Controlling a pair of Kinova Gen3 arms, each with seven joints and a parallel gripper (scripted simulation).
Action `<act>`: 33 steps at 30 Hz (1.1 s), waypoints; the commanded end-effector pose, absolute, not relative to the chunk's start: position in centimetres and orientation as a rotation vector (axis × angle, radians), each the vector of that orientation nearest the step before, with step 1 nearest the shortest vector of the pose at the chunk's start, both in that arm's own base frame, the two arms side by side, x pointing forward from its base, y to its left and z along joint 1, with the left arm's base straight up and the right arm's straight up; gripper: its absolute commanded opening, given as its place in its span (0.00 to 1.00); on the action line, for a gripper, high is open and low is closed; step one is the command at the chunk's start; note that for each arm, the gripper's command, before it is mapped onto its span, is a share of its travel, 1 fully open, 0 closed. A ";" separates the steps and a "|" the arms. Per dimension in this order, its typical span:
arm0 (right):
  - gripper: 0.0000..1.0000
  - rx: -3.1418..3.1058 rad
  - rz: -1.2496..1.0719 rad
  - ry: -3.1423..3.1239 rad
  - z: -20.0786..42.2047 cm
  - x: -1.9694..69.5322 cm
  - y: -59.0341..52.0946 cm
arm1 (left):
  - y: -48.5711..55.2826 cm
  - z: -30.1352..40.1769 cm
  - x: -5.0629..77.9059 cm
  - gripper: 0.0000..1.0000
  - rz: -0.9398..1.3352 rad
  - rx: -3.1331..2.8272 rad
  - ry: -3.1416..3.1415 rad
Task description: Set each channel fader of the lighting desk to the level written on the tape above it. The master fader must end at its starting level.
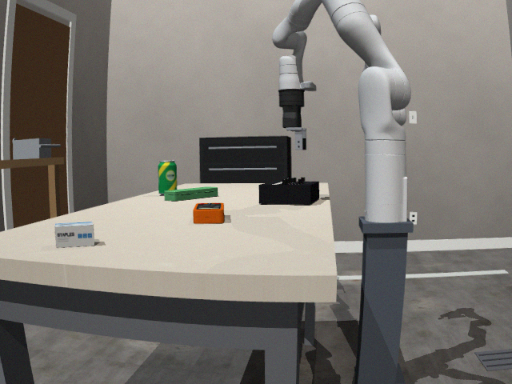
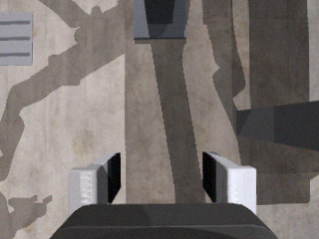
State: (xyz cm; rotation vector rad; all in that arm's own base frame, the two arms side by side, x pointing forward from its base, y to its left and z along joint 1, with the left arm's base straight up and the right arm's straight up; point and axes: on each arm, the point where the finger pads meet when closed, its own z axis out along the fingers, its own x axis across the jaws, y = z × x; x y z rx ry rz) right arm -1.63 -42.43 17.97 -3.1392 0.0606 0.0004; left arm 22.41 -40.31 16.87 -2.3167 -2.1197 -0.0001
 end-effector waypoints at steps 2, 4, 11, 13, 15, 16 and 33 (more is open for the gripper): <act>1.00 -3.141 0.000 0.061 18.0 -1.6 -42.5 | -40.3 18.7 22.4 1.00 0.000 -2.318 -2.121; 1.00 -3.141 0.000 0.061 18.0 -1.6 -42.5 | -40.3 19.3 22.4 1.00 0.000 -2.318 -2.121; 1.00 -3.141 0.000 0.061 18.0 -1.6 -42.5 | -40.3 20.0 22.4 1.00 0.000 -2.318 -2.121; 1.00 -3.141 0.000 0.061 18.0 -1.6 -42.5 | -40.3 20.0 22.4 1.00 0.000 -2.318 -2.121; 1.00 -3.141 0.000 0.061 18.0 -1.6 -42.5 | -40.3 20.0 22.4 1.00 0.000 -2.318 -2.121; 1.00 -3.141 0.000 0.061 18.0 -1.6 -42.5 | -40.3 20.0 22.4 1.00 0.000 -2.318 -2.121; 1.00 -3.141 0.000 0.061 18.0 -1.6 -42.5 | -40.3 20.0 22.4 1.00 0.000 -2.318 -2.121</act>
